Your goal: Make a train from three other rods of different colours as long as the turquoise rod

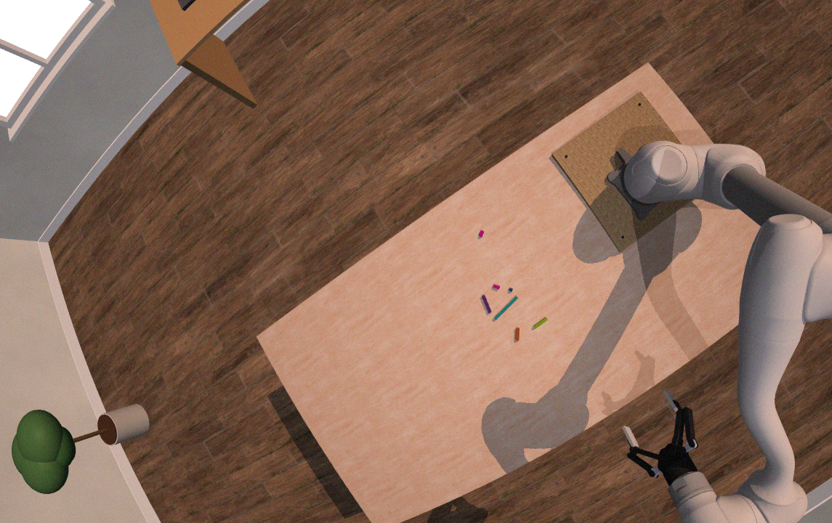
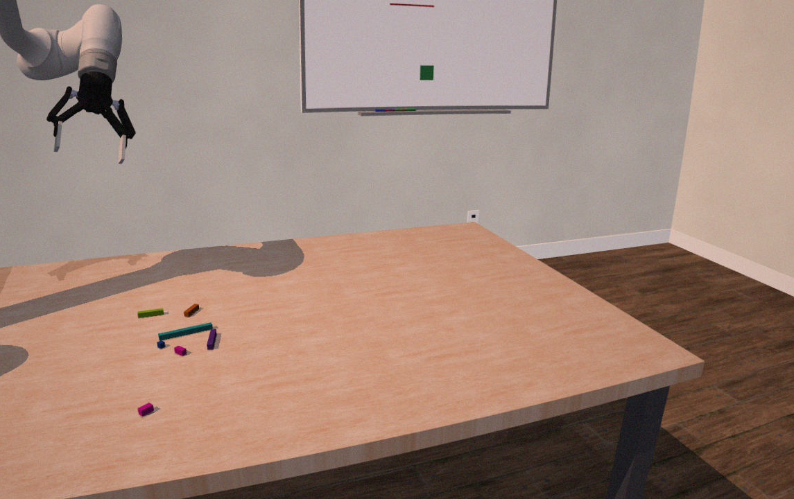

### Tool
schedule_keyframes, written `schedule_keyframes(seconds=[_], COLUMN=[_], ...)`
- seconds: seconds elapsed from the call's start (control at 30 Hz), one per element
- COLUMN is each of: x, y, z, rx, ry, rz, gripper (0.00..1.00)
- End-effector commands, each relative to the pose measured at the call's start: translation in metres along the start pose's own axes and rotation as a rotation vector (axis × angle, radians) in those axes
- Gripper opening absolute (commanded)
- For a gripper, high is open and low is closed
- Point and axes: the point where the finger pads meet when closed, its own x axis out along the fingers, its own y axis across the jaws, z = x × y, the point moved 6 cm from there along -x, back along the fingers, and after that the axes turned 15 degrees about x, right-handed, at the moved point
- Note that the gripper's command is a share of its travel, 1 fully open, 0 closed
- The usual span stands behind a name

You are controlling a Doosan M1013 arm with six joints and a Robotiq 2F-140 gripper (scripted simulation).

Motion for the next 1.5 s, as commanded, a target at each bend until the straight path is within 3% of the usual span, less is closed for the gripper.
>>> schedule_keyframes(seconds=[0.0,0.67,1.03,1.1,1.13,1.47], x=[0.0,0.007,0.104,0.104,0.127,0.215], y=[0.0,0.006,0.075,0.075,0.087,0.118], z=[0.0,0.004,0.067,0.067,0.082,0.141], rx=[0.0,0.022,0.362,0.362,0.444,0.783], ry=[0.0,0.012,0.167,0.167,0.201,0.323], rz=[0.0,-0.006,-0.102,-0.102,-0.125,-0.222], gripper=[1.0,1.0,1.0,1.0,1.0,1.0])
